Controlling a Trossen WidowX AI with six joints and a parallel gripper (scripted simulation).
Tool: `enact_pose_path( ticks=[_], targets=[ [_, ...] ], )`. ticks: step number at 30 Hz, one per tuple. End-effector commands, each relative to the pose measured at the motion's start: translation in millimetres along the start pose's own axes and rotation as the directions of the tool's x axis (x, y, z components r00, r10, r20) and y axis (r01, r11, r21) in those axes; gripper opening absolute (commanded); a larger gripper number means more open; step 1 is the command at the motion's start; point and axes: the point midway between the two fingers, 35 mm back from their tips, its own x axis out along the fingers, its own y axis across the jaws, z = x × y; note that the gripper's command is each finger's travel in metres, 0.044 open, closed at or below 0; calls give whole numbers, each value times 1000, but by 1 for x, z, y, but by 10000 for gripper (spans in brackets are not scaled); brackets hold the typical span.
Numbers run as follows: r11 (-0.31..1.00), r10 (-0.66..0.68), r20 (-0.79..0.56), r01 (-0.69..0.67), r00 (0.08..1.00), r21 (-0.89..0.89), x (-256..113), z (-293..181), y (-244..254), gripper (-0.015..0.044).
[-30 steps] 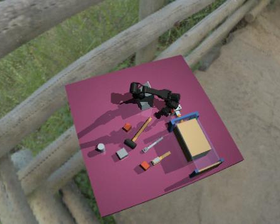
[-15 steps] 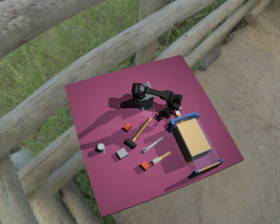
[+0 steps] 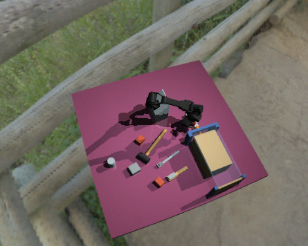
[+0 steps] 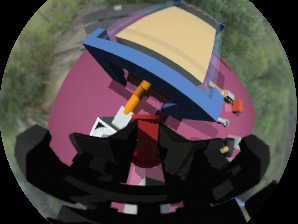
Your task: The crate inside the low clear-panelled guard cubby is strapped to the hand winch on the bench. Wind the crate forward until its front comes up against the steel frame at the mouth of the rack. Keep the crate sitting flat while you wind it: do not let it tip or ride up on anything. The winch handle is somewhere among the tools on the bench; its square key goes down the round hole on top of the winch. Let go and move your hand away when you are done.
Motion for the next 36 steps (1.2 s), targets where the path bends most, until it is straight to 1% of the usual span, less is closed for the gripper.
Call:
enact_pose_path(
  ticks=[1, 36],
  targets=[
    [1000, 13, 3, -13, 1000, 7, 4, 7, 7, 0],
    [1000, 15, 5, -15, 1000, 9, 15, 33, 37, 0]
  ],
)
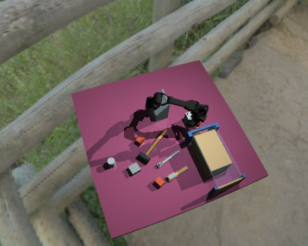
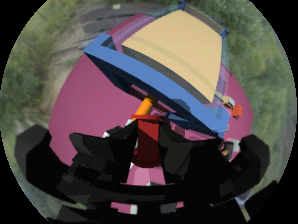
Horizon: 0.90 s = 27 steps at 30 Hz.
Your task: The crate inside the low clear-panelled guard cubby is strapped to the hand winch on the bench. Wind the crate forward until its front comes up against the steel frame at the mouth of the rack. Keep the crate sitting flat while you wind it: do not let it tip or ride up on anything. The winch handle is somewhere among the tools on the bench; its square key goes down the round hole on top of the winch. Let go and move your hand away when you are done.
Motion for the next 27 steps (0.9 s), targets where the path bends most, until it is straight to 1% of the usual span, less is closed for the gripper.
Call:
enact_pose_path(
  ticks=[1, 27],
  targets=[
    [999, 36, 9, -36, 999, 11, 3, 8, 16, 0],
    [999, 38, 10, -38, 999, 12, 6, 19, 46, 0]
  ],
)
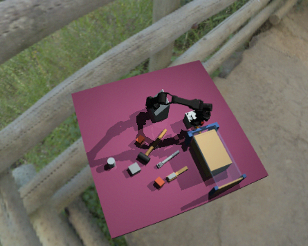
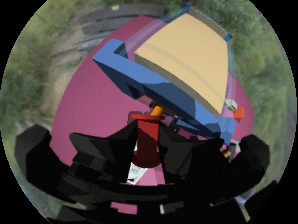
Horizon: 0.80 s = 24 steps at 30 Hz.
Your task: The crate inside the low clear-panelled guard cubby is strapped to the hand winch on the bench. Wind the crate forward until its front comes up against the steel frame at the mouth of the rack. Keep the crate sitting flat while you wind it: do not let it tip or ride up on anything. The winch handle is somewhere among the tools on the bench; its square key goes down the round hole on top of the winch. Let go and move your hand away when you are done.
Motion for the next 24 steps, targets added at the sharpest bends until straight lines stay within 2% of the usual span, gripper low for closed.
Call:
enact_pose_path(
  ticks=[1, 24],
  targets=[
    [999, 38, 3, -38, 999, -4, 0, 2, 20, 0],
    [999, 40, 4, -40, 999, -3, -1, 3, 48, 0]
  ],
)
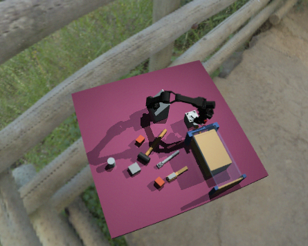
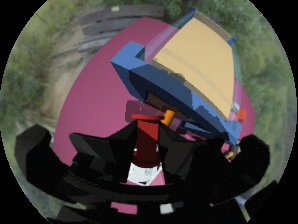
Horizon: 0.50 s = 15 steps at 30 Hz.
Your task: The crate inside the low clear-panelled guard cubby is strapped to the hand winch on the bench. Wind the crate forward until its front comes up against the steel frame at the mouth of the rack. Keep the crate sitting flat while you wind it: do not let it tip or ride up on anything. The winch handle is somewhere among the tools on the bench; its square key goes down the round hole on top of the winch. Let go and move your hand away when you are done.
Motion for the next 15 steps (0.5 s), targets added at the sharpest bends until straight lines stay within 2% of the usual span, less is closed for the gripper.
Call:
enact_pose_path(
  ticks=[1, 15],
  targets=[
    [999, 34, -6, -34, 999, -8, -2, -4, 19, 0],
    [999, 36, -6, -36, 999, -8, -4, -7, 36, 0]
  ],
)
